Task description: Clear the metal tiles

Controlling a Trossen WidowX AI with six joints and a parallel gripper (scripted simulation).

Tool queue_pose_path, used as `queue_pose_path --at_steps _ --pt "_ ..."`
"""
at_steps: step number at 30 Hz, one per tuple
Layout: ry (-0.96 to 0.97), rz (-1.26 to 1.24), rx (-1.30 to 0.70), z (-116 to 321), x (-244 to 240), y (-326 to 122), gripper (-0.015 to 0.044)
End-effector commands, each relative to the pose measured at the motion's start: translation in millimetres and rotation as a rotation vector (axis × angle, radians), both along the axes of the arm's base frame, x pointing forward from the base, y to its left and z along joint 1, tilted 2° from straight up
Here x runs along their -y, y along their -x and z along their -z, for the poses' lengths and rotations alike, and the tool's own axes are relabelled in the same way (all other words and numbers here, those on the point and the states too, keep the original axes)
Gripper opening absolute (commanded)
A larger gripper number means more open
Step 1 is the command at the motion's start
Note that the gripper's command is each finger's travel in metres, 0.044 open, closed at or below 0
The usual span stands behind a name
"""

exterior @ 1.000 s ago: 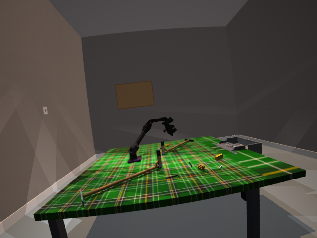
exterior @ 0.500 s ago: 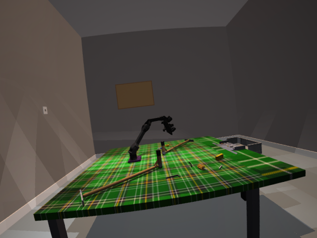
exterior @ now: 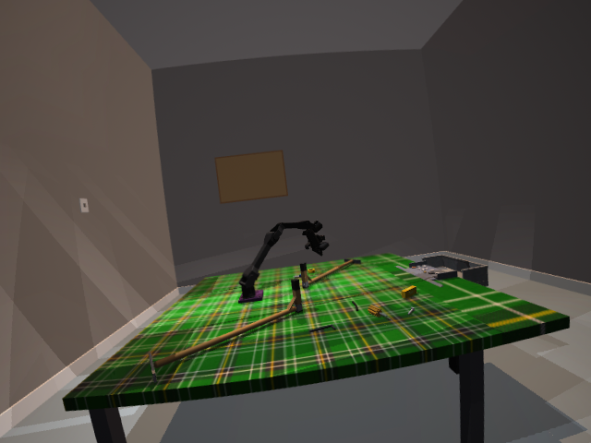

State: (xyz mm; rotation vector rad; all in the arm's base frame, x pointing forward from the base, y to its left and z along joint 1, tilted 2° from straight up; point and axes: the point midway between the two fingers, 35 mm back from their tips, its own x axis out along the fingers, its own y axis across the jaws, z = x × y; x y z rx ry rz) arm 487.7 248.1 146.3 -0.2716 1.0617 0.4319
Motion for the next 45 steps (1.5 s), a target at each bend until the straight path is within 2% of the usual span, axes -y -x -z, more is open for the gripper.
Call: queue_pose_path --at_steps 1,45 --pt "0.009 0.008 -0.017 18.1 0.4 -0.5 0.0000" --pt "0.019 0.018 -0.048 117.5 2.9 3.5 0.0000"
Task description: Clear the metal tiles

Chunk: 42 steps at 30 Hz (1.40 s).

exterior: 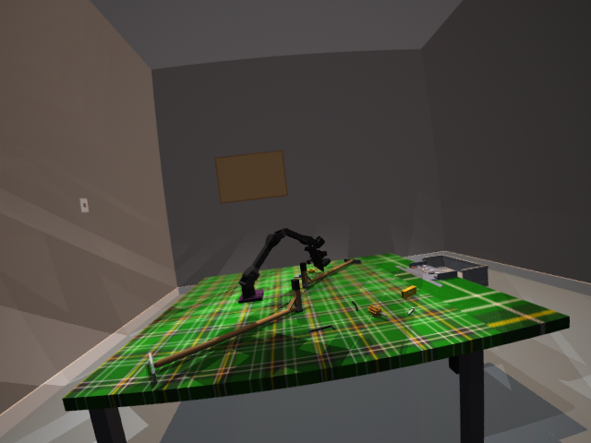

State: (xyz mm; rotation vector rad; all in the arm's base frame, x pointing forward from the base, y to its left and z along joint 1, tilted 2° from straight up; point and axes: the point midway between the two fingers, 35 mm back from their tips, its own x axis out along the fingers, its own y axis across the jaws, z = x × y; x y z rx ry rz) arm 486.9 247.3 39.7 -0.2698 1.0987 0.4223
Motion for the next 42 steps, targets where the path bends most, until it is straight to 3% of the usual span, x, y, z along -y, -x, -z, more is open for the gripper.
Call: queue_pose_path --at_steps 1,42 --pt "0.007 0.007 -0.014 11.0 2.1 2.8 0.0000" --pt "0.010 0.007 -0.013 9.8 29.2 -23.5 0.0000"
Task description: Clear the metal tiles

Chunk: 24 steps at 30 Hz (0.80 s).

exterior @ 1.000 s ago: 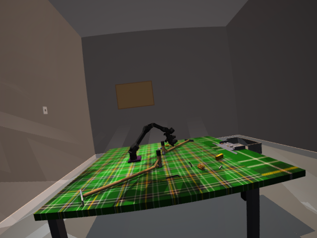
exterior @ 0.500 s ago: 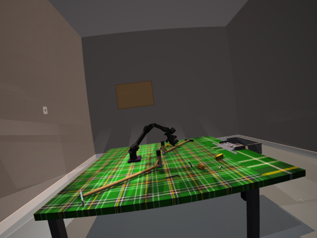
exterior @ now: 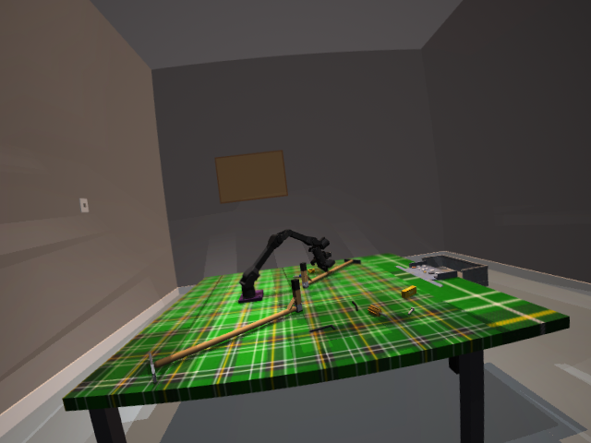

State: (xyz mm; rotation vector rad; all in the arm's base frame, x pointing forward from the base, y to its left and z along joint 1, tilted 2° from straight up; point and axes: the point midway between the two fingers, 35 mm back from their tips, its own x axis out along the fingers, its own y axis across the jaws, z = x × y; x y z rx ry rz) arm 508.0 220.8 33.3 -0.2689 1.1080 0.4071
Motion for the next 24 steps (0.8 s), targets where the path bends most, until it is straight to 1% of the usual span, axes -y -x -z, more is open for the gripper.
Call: queue_pose_path --at_steps 1,24 --pt "0.002 -0.006 -0.006 3.3 3.5 -3.1 0.0000" --pt "0.004 -0.006 -0.005 2.8 21.2 -17.6 0.0000"
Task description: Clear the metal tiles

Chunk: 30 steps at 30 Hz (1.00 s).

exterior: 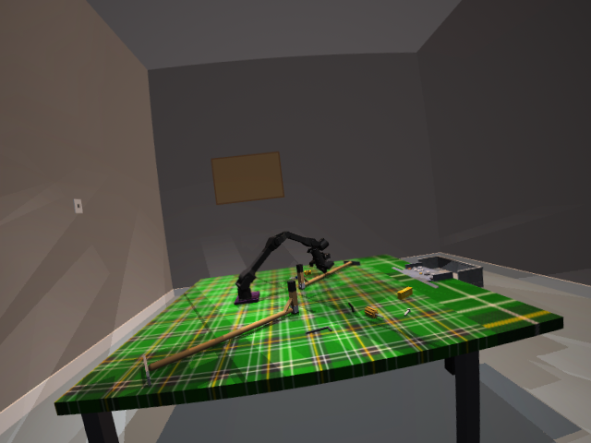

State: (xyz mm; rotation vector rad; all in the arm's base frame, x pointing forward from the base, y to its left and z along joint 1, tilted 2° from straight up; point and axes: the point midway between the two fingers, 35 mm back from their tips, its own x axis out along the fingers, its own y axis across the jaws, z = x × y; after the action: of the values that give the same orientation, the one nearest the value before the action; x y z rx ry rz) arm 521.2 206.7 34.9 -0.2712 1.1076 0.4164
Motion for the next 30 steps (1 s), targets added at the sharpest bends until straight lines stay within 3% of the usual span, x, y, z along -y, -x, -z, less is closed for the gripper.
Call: queue_pose_path --at_steps 1,30 --pt "0.006 0.003 -0.004 4.4 7.9 -5.0 0.0000" --pt "0.008 0.003 -0.002 3.9 31.6 -21.7 0.0000"
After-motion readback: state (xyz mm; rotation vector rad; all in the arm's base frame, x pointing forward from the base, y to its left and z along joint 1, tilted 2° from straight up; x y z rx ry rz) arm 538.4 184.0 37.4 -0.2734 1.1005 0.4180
